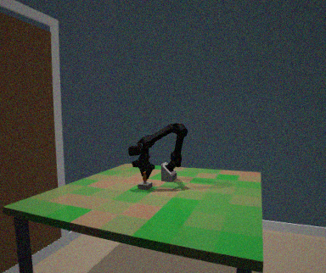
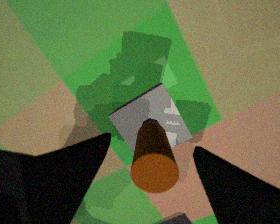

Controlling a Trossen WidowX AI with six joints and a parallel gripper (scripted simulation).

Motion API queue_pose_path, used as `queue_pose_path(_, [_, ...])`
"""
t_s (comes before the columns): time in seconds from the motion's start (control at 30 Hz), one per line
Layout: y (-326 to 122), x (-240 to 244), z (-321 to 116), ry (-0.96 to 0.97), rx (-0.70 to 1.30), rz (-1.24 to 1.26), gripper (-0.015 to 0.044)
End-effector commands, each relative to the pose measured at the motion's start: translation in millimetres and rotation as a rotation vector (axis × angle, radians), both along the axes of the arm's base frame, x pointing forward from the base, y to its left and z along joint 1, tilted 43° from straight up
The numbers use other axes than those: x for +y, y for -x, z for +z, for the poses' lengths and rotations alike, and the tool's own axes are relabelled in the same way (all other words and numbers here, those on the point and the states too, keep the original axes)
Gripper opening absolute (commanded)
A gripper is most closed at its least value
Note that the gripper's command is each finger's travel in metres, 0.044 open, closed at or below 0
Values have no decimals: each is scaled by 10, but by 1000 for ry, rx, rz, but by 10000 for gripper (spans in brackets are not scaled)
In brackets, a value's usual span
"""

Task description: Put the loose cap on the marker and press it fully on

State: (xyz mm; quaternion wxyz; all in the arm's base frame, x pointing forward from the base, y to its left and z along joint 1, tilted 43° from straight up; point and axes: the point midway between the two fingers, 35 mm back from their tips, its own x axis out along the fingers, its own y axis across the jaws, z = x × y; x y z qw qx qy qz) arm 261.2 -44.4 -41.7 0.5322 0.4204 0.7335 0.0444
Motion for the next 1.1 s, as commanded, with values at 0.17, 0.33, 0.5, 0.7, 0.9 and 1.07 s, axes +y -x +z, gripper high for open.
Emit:
queue_pose_path(0.17, [-62, -361, 381, 3, 1, 0, 440])
queue_pose_path(0.33, [-58, -504, 555, 2, 1, 0, 440])
queue_pose_path(0.5, [-57, -491, 540, -10, -94, 106, 361])
queue_pose_path(0.7, [-51, -443, 485, -53, -439, 490, 204])
queue_pose_path(0.9, [-50, -442, 484, -54, -450, 502, 46])
queue_pose_path(1.07, [-50, -442, 484, -54, -450, 502, 0])
